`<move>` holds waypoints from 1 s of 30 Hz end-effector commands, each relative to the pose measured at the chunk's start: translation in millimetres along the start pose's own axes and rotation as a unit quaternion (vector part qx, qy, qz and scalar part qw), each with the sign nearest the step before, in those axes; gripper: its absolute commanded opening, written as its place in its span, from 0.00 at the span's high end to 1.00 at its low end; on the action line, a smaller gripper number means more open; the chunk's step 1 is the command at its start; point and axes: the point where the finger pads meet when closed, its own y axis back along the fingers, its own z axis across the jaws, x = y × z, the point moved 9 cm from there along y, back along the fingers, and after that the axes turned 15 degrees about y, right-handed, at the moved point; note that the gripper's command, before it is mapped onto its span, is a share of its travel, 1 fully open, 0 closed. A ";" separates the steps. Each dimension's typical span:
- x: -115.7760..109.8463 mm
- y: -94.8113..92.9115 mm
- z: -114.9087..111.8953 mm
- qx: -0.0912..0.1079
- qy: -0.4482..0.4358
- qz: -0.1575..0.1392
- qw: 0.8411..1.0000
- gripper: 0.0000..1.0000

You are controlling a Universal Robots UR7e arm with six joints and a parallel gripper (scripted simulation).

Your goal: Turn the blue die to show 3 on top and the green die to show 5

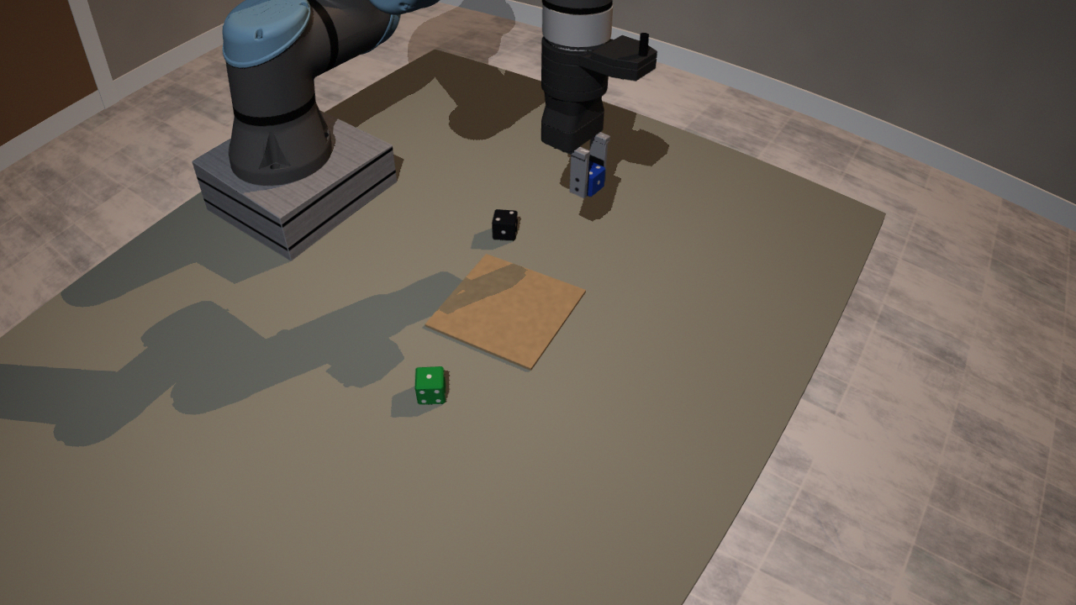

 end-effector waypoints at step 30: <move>2.8 -9.3 -7.7 0.000 0.521 0.000 0.854 0.43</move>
